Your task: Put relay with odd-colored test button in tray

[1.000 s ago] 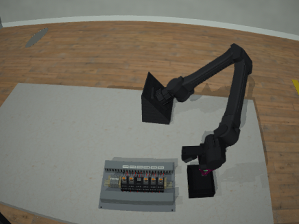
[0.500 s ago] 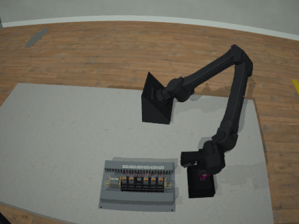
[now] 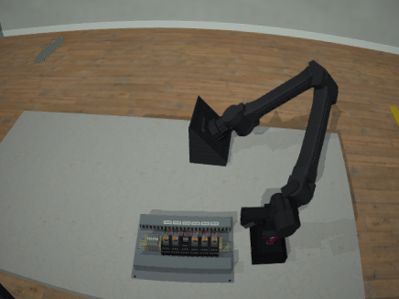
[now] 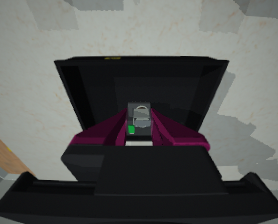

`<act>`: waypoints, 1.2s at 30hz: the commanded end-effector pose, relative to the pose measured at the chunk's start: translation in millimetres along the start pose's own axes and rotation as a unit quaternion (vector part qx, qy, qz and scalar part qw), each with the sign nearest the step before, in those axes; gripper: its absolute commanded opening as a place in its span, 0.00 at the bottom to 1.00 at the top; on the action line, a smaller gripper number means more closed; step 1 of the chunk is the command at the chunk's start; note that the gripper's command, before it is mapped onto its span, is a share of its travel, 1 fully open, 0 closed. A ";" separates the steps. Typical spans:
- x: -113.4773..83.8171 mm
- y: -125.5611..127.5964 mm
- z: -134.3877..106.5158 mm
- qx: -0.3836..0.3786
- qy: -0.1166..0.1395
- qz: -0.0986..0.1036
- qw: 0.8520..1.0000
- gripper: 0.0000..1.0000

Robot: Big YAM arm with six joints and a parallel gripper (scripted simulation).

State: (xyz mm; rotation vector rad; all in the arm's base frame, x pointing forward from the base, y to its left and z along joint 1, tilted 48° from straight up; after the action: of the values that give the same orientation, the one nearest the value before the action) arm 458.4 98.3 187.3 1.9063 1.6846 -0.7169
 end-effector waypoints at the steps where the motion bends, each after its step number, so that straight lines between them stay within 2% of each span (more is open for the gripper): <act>1: 10.4 0.1 1.6 0.007 -0.002 -0.003 1.000 0.00; 36: 13.8 0.5 2.4 0.008 -0.002 -0.002 1.000 0.00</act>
State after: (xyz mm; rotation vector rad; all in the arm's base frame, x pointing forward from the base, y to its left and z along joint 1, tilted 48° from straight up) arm 459.3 103.4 182.2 1.9131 1.6839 -0.7253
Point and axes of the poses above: the point where the finger pads meet when closed, its own x axis out along the fingers, its own y axis across the jaws, z = x × y, the point moved 6 cm from there along -x, back along the fingers, and after that the axes turned 6 degrees about x, right-handed, at the moved point
